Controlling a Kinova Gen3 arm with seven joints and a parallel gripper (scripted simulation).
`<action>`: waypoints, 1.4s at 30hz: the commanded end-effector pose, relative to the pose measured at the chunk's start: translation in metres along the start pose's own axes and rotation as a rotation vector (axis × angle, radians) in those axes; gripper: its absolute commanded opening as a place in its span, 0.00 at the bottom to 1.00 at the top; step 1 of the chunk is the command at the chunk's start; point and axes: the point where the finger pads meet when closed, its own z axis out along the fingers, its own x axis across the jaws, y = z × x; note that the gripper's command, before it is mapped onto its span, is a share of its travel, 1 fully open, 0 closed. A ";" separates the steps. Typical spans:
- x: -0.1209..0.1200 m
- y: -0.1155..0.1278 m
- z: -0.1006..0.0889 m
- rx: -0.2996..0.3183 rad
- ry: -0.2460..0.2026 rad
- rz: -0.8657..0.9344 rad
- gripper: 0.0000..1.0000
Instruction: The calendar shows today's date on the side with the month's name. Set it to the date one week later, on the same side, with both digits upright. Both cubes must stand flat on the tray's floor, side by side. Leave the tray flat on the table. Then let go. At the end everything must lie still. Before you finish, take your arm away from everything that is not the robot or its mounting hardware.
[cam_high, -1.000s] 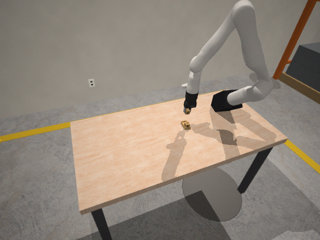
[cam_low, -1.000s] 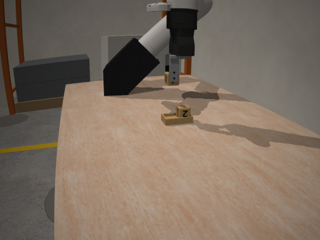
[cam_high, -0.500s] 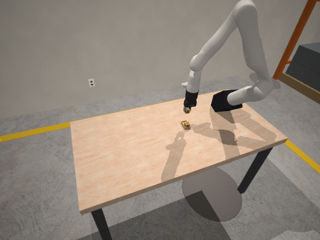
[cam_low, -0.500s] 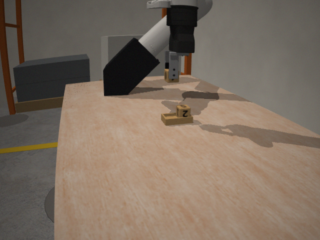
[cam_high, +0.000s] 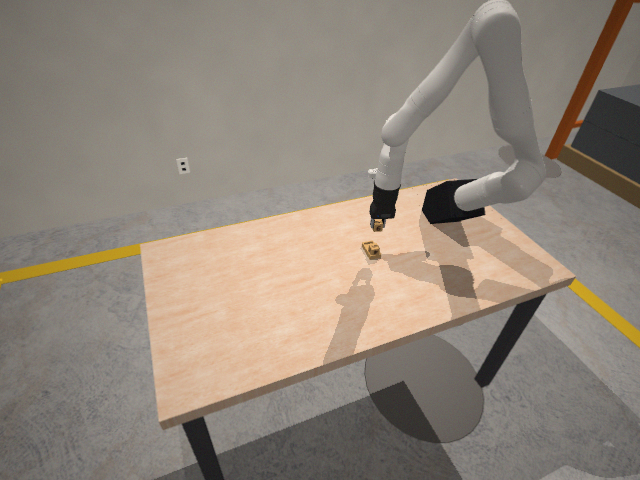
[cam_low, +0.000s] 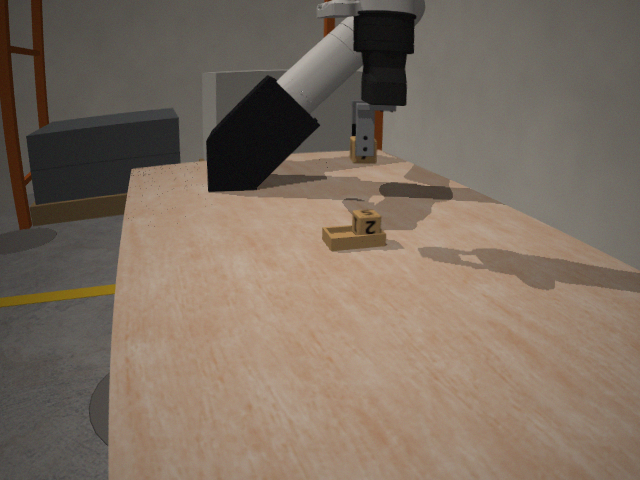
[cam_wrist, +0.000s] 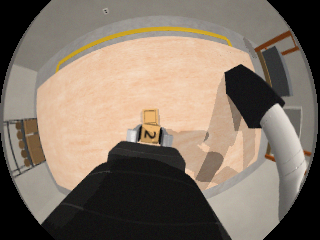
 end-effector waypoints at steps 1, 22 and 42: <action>0.008 0.014 0.000 0.007 0.015 0.085 0.57; 0.042 0.123 0.009 0.007 0.003 0.810 0.57; 0.047 0.141 0.011 0.003 -0.004 0.907 0.57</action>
